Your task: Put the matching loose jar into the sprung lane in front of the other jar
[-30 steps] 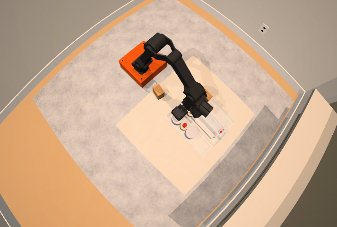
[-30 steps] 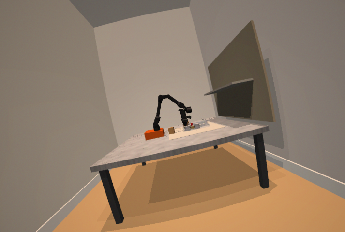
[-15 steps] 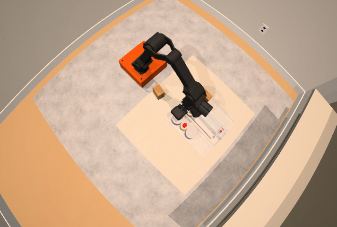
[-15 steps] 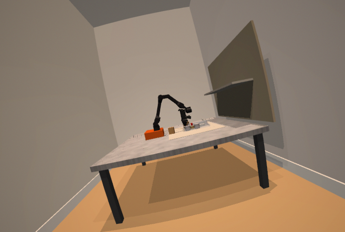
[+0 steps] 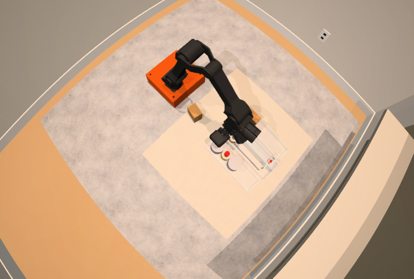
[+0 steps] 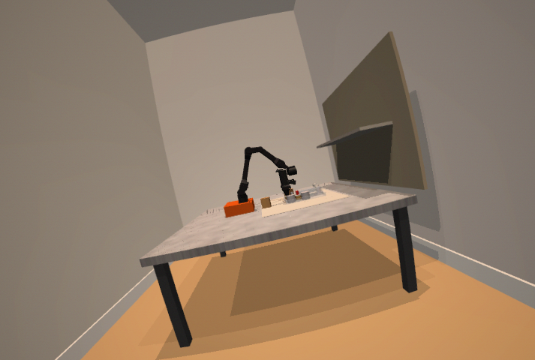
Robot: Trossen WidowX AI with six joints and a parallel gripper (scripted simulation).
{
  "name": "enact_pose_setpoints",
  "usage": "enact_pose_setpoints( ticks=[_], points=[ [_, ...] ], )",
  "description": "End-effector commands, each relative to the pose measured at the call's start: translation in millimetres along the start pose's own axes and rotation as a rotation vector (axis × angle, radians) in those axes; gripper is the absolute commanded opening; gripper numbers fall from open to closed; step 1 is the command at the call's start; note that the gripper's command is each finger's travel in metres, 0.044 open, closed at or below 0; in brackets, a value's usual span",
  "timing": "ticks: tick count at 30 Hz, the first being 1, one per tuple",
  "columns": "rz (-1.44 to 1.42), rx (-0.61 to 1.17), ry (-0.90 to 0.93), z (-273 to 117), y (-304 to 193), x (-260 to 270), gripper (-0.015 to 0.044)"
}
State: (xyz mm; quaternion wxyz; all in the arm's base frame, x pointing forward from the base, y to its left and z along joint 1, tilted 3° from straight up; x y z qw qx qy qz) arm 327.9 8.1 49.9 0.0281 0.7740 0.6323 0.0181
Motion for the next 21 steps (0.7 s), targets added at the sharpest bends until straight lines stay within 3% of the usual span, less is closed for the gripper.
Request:
enact_pose_setpoints(
  ticks=[1,10,21],
  points=[
    [-0.001,-0.005,0.000,0.0,-1.2,-0.1,0.0000],
    [-0.001,-0.005,0.000,0.0,-1.2,-0.1,0.0000],
    [-0.001,-0.005,0.000,0.0,-0.7,0.0,0.0272]
  ],
)
Point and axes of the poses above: the point midway between the two fingers, 35 mm back from their tips, its own z axis out along the fingers, its own x axis across the jaws, y = z × x, the point moved 4 cm from there along -z, back along the fingers, and after that the axes turned 7 degrees about z, right-handed, at the moved point
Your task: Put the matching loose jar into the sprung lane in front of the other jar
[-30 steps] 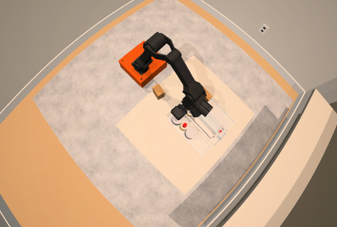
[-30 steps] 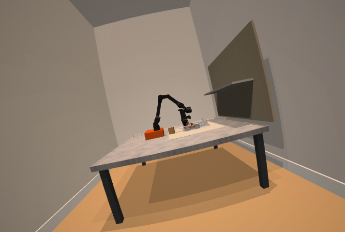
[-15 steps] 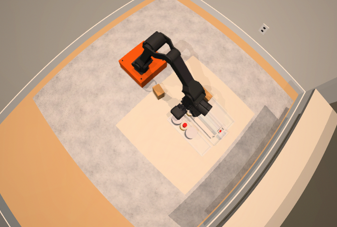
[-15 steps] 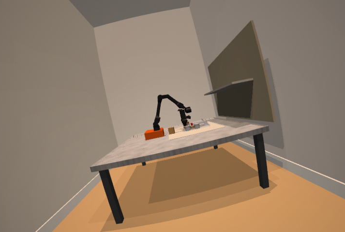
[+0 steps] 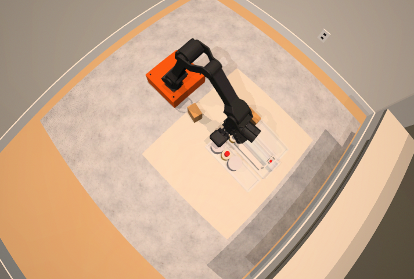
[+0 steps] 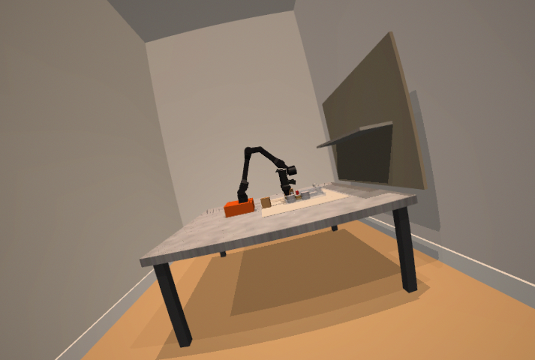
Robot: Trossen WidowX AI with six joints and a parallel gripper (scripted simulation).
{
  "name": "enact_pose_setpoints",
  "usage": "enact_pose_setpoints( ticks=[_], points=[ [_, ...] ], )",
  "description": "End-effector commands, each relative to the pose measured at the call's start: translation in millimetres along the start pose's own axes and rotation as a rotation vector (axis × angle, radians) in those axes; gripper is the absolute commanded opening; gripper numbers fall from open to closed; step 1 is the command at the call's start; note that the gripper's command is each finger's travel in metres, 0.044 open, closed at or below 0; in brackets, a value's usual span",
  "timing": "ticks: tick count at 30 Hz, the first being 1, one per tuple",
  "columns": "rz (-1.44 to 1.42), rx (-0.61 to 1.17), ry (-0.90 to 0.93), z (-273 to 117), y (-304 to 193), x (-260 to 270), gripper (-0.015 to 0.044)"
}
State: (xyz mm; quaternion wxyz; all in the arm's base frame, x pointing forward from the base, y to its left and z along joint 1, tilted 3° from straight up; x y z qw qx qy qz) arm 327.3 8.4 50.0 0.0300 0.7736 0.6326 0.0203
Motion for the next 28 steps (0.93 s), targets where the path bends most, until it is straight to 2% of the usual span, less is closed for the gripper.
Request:
enact_pose_setpoints(
  ticks=[1,15,28],
  points=[
    [0.000,0.001,-0.001,0,0,0,0.0272],
    [0.000,0.001,-0.001,-20,-3,0,0.0272],
    [-0.001,0.005,-0.001,-22,-46,-5,0.0272]
  ],
)
Point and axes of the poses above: the point midway between the two fingers, 35 mm back from their tips, its own z axis out along the fingers, its own x axis across the jaws, y = z × x, the point moved 4 cm from there along -z, back along the fingers, and after that the axes turned 7 degrees about z, right-handed, at the moved point
